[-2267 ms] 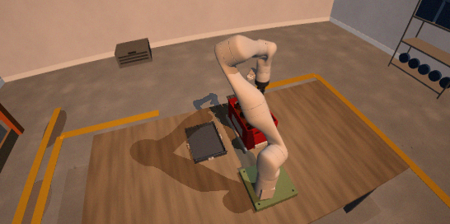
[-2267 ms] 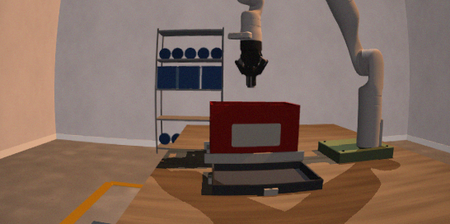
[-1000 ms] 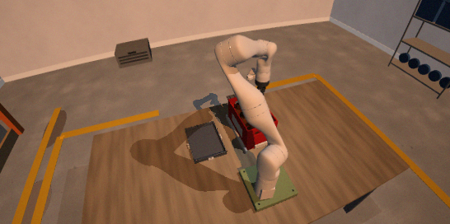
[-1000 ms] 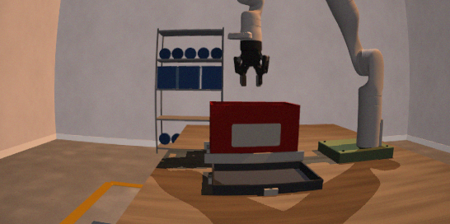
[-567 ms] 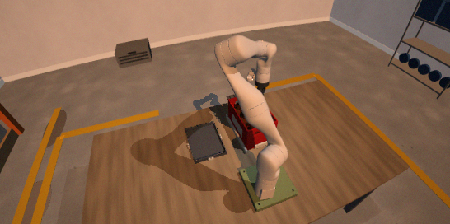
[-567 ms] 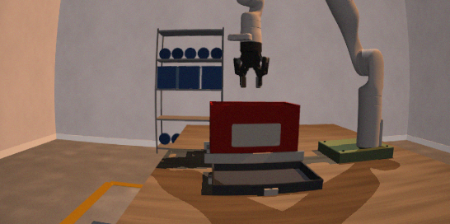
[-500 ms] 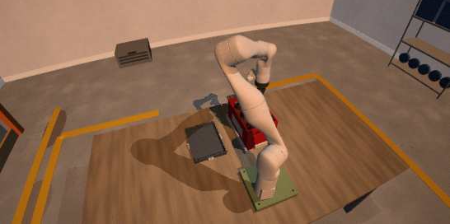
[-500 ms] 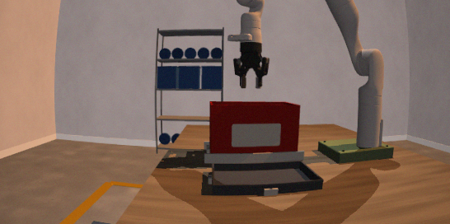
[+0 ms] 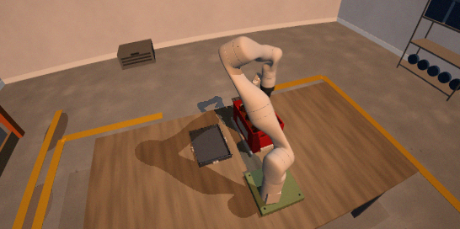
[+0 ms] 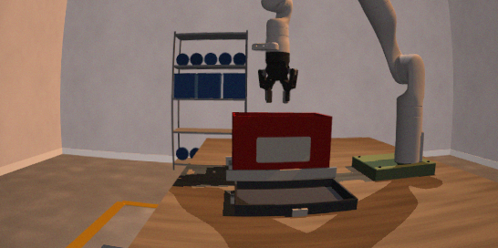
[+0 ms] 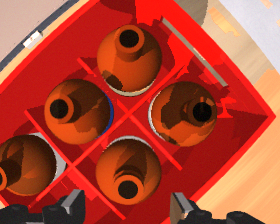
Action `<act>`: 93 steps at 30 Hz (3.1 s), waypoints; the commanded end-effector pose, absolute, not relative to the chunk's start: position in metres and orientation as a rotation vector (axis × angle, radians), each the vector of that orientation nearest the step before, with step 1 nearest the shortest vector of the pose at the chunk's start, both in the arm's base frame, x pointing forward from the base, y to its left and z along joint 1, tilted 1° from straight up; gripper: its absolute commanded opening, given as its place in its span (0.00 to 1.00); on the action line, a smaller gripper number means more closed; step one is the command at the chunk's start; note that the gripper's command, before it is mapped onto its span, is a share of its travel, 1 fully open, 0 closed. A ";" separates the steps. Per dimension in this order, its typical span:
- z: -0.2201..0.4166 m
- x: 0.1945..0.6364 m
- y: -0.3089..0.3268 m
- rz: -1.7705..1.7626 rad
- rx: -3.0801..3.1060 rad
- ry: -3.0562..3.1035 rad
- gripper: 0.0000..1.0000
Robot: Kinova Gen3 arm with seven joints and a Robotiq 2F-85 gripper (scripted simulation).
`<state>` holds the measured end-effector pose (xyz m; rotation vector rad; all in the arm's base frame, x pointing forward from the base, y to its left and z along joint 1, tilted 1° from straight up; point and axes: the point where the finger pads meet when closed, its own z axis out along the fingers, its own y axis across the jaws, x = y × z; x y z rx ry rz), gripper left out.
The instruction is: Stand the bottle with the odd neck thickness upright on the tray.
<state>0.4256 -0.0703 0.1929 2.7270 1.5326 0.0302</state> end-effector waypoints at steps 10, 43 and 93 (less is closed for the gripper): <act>0.180 0.425 -0.072 0.025 2.730 1.528 0.64; 0.172 0.425 -0.072 0.024 2.730 1.528 0.64; 0.161 0.425 -0.072 0.025 2.730 1.528 0.64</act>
